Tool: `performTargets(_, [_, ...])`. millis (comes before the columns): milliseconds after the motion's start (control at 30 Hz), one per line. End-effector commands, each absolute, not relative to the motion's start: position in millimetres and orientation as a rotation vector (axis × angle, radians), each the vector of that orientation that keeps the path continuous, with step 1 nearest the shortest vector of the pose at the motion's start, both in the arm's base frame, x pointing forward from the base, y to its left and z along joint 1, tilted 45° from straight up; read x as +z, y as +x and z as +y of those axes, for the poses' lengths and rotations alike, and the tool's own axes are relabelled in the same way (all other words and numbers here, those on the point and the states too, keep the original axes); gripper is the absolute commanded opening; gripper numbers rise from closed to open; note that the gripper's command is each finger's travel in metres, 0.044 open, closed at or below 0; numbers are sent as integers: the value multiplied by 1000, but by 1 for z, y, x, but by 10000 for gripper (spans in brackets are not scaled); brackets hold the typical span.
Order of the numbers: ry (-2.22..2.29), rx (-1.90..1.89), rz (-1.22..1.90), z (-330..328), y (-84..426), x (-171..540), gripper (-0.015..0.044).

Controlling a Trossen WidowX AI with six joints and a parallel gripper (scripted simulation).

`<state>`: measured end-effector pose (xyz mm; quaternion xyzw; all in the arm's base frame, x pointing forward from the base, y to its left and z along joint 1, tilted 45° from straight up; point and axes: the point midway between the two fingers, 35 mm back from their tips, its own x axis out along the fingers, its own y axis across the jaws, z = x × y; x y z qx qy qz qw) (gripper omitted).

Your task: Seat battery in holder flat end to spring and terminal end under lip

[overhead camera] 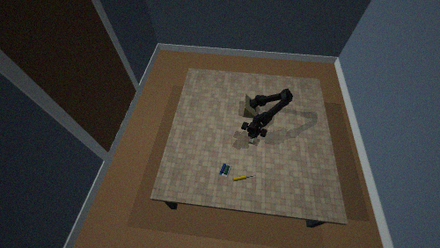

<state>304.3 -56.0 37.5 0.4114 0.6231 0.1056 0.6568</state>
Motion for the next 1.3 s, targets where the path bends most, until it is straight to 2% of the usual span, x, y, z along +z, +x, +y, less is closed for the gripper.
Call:
performTargets(0, [933, 217, 1372, -51, 306, 34, 75])
performTargets(1267, [913, 81, 1147, -29, 308, 15, 75])
